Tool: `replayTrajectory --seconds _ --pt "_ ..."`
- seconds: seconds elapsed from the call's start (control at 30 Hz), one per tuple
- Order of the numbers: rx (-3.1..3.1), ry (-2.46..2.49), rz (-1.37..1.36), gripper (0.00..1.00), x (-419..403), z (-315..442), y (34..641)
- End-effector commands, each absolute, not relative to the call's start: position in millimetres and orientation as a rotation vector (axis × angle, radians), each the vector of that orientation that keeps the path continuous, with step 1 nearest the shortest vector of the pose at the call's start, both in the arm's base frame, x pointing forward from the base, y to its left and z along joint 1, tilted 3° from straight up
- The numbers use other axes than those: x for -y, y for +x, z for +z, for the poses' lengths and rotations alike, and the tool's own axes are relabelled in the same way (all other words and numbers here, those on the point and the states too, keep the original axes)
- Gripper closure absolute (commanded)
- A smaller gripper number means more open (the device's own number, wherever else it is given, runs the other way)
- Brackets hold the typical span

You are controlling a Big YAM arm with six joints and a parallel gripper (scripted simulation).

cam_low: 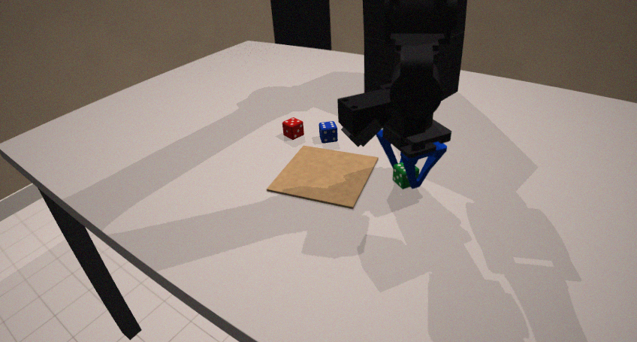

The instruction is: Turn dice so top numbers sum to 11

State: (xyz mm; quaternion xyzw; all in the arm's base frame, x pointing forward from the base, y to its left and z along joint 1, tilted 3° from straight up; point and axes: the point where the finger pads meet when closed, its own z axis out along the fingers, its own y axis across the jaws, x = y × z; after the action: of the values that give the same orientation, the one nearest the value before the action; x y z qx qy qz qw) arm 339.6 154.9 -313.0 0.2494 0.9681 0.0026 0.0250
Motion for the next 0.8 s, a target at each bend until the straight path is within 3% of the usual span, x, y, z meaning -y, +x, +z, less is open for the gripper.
replayTrajectory --seconds 0.0,0.7,0.73,0.77 --pt "-2.986 0.778 0.015 0.55 -151.7 -312.8 342.9" --pt "-2.986 0.778 0.015 0.55 -151.7 -312.8 342.9" --pt "-2.986 0.778 0.015 0.74 -151.7 -312.8 342.9" --pt "-2.986 0.778 0.015 0.74 -151.7 -312.8 342.9"
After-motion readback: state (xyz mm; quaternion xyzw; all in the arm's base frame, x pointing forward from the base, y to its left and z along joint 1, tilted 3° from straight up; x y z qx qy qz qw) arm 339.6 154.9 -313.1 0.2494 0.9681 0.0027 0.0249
